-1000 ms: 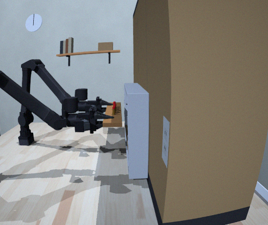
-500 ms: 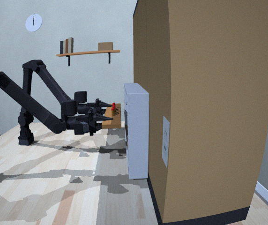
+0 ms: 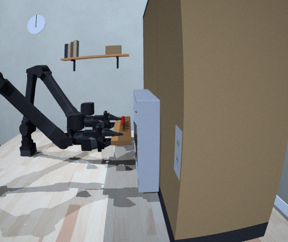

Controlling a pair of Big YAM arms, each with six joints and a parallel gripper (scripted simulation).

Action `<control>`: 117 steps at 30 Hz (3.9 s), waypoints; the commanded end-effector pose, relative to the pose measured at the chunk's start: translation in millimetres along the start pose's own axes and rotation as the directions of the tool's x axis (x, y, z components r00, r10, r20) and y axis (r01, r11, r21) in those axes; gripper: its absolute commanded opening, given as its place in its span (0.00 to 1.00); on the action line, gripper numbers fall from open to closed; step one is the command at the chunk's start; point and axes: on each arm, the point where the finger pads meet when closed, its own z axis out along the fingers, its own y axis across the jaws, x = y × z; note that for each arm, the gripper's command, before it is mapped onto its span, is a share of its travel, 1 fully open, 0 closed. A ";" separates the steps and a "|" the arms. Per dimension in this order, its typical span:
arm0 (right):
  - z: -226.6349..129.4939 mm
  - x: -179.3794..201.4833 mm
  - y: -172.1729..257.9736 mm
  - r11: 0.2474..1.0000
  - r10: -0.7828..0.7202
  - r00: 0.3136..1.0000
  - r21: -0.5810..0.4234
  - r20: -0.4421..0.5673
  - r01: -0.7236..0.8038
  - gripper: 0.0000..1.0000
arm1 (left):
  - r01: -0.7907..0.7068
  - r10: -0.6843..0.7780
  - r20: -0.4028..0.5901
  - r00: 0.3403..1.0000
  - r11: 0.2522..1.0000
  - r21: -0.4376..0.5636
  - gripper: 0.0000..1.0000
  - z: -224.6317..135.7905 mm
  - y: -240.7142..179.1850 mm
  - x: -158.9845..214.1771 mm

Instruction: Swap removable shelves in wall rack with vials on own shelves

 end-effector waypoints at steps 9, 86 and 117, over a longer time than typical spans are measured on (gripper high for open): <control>17.4 4.9 -2.8 0.999 0.016 1.000 -0.035 -0.005 -0.016 0.12 | 0.016 -0.016 0.004 1.000 0.998 -0.054 0.12 18.5 9.9 -2.5; 118.1 9.5 12.4 0.998 0.009 1.000 -0.064 -0.005 -0.009 0.12 | 0.022 -0.022 0.004 1.000 0.996 -0.081 0.12 118.9 25.4 2.1; 63.4 12.4 -1.2 0.999 0.019 1.000 -0.039 -0.022 -0.020 0.84 | 0.012 -0.011 0.023 1.000 0.999 -0.042 0.84 65.4 0.1 -10.6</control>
